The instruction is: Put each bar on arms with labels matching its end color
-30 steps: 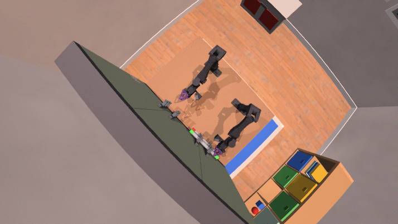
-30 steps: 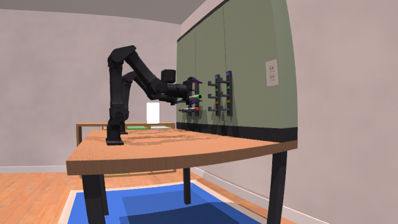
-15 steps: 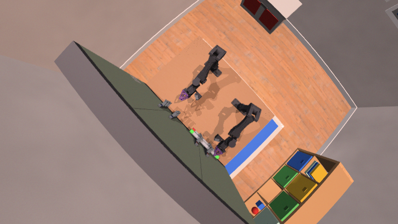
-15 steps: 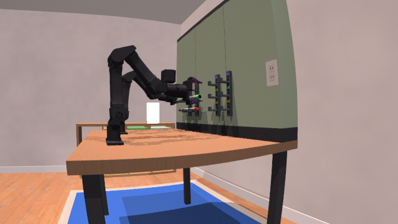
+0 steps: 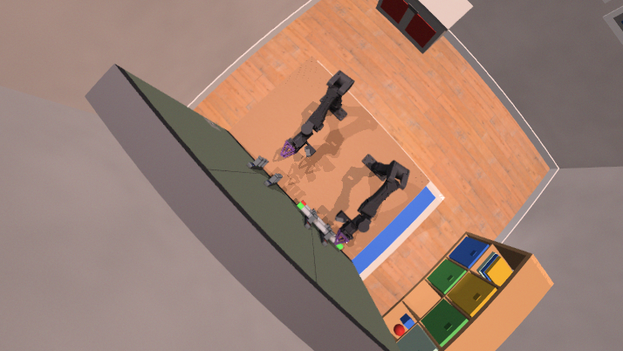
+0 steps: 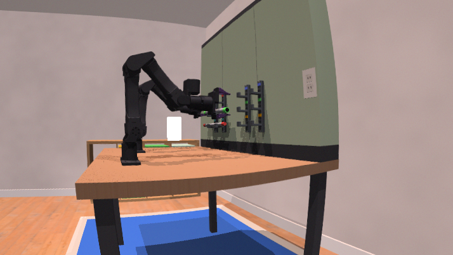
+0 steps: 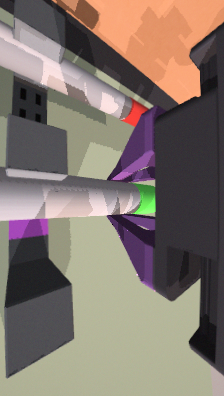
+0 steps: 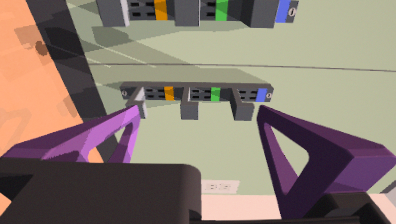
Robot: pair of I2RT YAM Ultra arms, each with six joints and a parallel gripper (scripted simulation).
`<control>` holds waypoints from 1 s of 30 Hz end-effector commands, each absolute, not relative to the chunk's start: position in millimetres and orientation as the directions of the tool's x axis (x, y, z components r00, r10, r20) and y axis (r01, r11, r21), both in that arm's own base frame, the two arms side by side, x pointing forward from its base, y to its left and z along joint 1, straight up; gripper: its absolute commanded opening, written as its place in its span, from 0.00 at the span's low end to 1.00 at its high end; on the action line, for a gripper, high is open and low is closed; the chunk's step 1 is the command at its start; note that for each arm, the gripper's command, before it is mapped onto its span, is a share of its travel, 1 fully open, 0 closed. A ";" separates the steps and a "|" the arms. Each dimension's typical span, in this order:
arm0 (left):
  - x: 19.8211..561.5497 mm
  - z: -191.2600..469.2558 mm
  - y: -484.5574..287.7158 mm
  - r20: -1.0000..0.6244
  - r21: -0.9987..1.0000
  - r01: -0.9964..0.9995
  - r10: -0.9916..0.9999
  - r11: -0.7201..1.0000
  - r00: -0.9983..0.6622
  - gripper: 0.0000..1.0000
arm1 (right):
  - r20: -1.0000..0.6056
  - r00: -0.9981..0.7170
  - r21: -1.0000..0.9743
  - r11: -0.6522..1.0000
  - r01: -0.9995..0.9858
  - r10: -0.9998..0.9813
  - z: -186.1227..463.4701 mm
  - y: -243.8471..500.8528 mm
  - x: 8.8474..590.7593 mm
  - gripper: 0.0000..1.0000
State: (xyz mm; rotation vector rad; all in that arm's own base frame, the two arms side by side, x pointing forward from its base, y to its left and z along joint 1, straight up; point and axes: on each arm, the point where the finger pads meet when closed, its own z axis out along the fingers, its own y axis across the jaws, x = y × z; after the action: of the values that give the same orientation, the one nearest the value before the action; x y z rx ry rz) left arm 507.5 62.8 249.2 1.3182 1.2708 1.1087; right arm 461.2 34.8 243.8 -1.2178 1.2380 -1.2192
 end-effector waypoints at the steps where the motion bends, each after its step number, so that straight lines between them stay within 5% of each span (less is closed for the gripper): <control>1: 508.0 309.3 57.9 0.002 1.000 -0.005 0.998 -0.001 0.055 0.00 | 0.000 -0.022 -1.000 0.000 0.000 -1.000 247.9 36.9 461.7 1.00; 30: 494.4 326.4 60.1 0.002 1.000 -0.005 0.998 -0.001 0.055 0.00 | 0.000 -0.022 -1.000 0.000 0.000 -1.000 247.9 36.9 461.7 1.00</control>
State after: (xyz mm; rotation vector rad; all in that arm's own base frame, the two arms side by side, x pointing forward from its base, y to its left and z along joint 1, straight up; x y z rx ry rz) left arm 503.1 60.9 279.4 1.3158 1.2527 1.1176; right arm 461.2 34.8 243.8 -1.2178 1.2380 -1.2192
